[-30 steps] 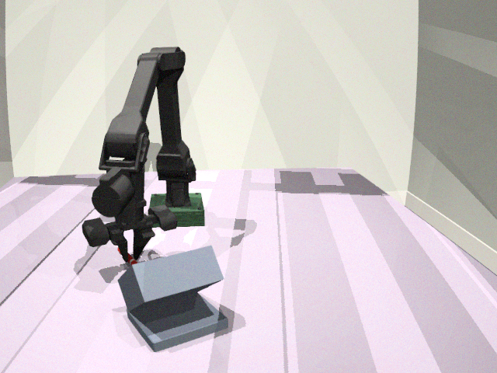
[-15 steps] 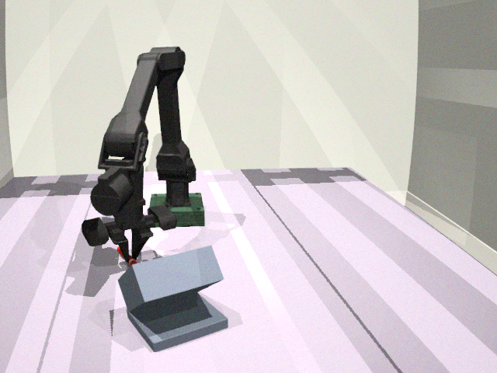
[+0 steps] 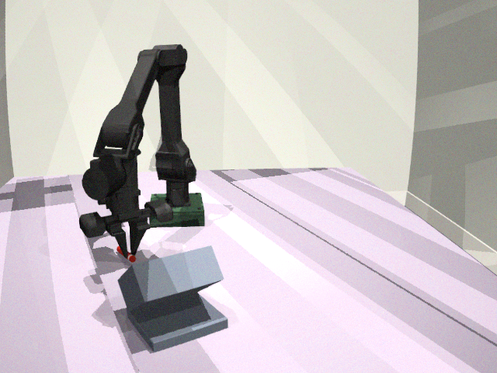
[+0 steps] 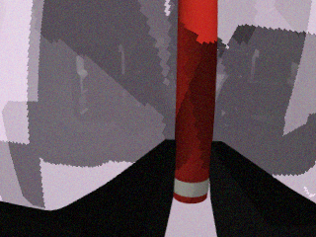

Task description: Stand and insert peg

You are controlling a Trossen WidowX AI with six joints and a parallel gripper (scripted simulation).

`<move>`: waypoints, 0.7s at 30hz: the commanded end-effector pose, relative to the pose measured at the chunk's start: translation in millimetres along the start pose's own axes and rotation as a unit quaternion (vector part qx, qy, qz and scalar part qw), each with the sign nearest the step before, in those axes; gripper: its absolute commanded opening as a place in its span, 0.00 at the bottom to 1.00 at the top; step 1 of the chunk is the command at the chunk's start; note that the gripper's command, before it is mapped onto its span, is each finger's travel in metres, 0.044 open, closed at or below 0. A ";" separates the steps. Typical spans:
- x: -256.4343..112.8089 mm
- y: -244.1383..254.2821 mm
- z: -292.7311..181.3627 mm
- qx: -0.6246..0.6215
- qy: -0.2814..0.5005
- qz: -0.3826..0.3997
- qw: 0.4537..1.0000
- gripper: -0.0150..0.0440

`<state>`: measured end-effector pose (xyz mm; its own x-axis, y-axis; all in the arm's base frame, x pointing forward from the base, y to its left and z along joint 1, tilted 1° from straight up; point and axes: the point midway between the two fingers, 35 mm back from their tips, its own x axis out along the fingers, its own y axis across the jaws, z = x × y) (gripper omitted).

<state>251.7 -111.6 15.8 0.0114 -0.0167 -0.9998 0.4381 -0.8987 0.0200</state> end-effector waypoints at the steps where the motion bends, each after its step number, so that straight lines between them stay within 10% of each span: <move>1: -3.2 -1.0 1.4 -0.001 0.019 0.001 1.000 0.34; 21: -12.4 -0.6 11.3 -0.001 0.104 0.001 0.995 0.34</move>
<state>242.6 -116.2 25.8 0.1715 0.0634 -0.9831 0.4369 -0.8993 0.0183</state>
